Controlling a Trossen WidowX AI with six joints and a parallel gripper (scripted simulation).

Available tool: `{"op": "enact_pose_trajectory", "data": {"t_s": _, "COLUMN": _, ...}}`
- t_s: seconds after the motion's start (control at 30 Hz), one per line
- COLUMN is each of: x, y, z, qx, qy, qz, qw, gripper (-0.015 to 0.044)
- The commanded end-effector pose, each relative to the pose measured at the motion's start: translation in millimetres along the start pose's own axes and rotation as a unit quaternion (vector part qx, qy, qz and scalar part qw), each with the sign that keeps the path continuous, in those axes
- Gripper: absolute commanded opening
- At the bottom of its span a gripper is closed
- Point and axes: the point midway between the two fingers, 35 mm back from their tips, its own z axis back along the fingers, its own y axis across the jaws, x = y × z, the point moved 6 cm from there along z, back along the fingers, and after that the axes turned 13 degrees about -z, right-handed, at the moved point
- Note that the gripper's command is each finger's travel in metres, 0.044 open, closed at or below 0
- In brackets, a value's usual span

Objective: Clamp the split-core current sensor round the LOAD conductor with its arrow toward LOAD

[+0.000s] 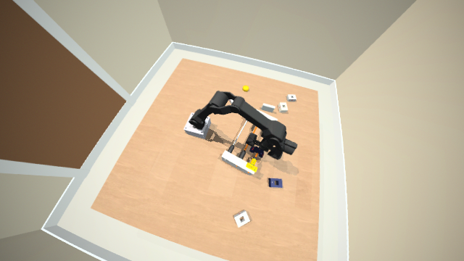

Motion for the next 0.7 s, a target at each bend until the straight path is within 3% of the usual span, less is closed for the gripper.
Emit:
{"op": "enact_pose_trajectory", "data": {"t_s": 0.0, "x": -2, "y": -1, "z": -36, "qx": 0.027, "qy": 0.006, "qz": 0.002, "qw": 1.000, "gripper": 0.0440}}
{"op": "enact_pose_trajectory", "data": {"t_s": 0.67, "x": -2, "y": 0, "z": -57, "qx": 0.028, "qy": 0.007, "qz": 0.002, "qw": 1.000, "gripper": 0.0440}}
